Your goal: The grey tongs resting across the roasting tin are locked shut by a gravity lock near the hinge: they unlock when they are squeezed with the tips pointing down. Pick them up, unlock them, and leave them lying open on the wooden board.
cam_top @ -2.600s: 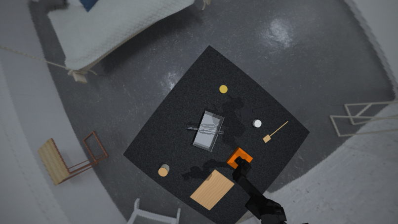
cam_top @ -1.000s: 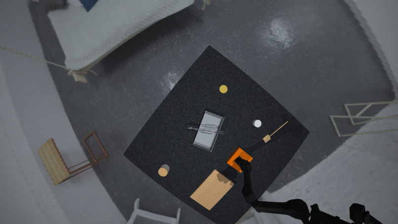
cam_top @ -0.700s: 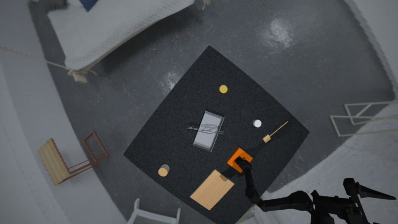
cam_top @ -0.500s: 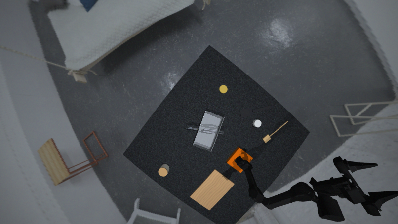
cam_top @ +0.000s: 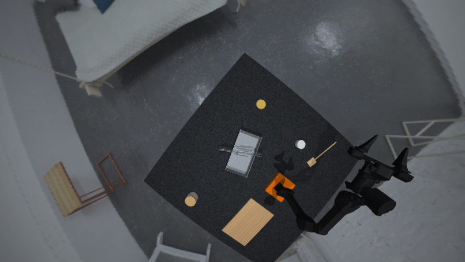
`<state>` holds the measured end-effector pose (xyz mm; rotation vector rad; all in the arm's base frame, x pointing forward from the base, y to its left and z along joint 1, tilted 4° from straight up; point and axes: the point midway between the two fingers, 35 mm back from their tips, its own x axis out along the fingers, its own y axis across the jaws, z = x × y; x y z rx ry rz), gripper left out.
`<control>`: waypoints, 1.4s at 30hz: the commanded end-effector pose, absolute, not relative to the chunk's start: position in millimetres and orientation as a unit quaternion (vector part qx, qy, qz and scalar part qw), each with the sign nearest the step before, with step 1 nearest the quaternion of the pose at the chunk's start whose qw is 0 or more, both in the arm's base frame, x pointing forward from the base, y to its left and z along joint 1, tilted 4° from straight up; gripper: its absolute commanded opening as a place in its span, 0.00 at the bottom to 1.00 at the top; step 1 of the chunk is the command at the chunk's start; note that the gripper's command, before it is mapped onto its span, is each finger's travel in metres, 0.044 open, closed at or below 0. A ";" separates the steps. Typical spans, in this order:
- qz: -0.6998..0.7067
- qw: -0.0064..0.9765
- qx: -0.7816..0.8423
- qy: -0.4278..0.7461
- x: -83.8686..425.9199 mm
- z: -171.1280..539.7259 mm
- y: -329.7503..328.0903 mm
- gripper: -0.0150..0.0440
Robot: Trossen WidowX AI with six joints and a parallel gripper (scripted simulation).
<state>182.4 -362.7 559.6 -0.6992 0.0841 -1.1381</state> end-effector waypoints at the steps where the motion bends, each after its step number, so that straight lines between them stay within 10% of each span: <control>1: -0.480 0.823 -0.291 0.085 227.8 516.0 -370.5 1.00; 25: -0.074 0.898 -0.185 0.393 441.8 258.3 -202.3 1.00; 42: 0.220 0.675 -0.217 0.670 404.7 93.7 18.9 1.00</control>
